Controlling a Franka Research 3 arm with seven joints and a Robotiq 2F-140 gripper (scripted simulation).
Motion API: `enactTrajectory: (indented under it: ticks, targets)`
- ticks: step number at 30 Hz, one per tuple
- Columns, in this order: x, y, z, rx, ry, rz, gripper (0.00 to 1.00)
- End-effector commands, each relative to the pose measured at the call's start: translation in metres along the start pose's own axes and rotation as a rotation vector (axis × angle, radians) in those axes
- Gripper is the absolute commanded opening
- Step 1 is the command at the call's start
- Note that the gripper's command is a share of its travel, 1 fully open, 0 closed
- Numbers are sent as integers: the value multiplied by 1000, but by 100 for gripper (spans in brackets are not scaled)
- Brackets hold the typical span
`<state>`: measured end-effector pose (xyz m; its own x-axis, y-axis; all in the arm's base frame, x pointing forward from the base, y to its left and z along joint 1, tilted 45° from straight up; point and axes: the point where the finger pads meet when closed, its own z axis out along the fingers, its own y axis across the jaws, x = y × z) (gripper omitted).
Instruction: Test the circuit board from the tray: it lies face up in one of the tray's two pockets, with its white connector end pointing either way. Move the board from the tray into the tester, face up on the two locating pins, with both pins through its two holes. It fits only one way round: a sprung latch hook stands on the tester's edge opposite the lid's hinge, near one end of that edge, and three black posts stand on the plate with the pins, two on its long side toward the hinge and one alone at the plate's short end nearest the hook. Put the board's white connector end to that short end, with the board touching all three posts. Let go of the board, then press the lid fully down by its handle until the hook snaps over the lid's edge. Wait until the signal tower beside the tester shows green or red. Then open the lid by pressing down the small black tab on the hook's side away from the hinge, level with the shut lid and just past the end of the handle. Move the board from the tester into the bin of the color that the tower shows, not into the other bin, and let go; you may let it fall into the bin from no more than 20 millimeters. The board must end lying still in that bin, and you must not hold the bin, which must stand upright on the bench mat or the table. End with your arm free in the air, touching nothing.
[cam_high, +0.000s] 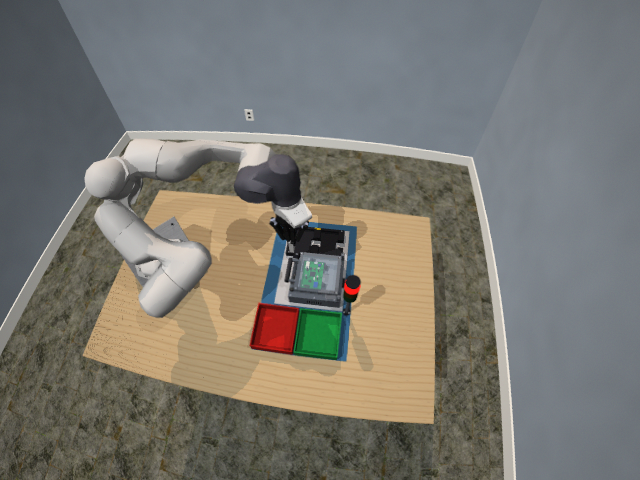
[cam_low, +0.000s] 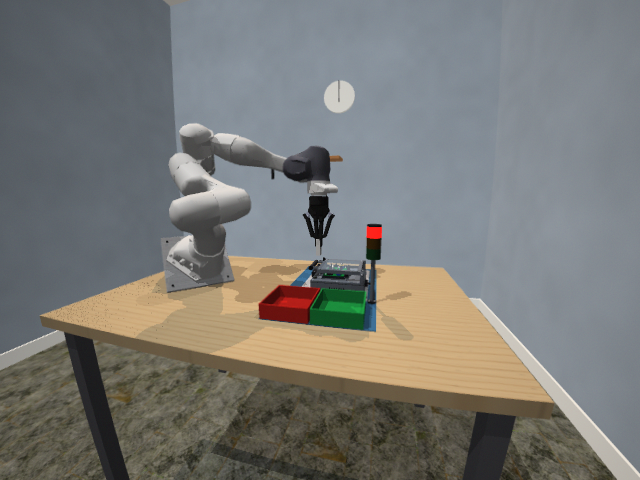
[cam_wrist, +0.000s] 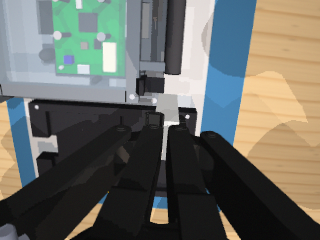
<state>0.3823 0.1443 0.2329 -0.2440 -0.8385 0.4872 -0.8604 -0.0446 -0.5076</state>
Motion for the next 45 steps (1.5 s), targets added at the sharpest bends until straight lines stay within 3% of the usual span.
enactTrajectory:
  ticks: [1, 7, 45]
  targets:
    - [0, -2, 8, 5, -3, -6, 0]
    - [-1, -3, 16, 5, -3, -6, 0]
    - [-1, -3, 19, 5, -3, -6, 0]
